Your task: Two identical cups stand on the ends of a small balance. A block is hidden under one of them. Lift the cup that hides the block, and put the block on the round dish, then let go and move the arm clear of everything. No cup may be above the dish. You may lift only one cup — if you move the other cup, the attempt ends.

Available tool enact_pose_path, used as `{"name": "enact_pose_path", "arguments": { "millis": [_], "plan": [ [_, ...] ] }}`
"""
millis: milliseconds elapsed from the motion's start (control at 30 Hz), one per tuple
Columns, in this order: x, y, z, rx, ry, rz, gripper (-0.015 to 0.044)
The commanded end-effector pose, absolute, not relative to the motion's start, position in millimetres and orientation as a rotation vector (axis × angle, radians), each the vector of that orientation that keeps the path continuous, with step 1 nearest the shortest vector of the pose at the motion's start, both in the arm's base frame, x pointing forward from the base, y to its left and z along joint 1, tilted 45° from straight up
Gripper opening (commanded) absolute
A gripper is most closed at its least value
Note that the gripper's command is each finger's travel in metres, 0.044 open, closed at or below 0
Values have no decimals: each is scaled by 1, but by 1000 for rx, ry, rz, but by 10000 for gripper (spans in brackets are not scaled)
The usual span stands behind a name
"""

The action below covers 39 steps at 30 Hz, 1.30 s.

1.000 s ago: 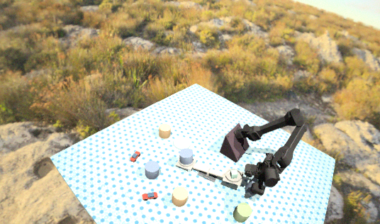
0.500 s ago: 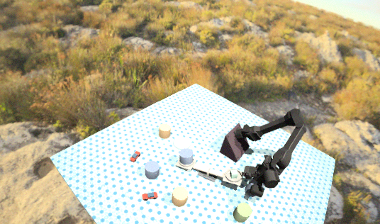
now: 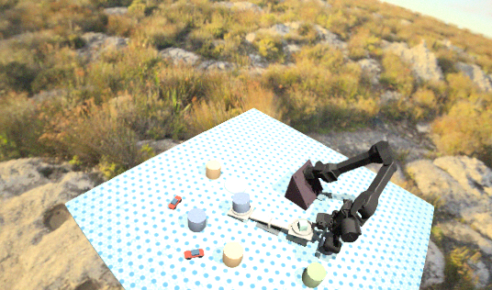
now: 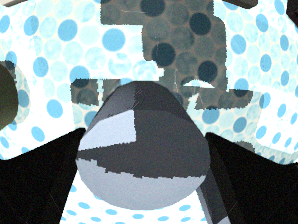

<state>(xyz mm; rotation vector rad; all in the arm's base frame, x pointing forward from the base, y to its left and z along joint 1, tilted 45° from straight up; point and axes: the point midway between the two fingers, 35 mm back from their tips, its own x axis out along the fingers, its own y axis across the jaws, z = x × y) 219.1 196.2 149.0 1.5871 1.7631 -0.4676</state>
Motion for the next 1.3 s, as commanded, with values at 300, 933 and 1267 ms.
{"name": "enact_pose_path", "arguments": {
  "millis": [300, 933, 1267],
  "plan": [
    [222, 150, 171, 1607, 1719, -519, 361],
    [262, 53, 138, 1279, 1709, -99, 260],
    [263, 47, 133, 1253, 1708, -52, 260]
  ]
}}
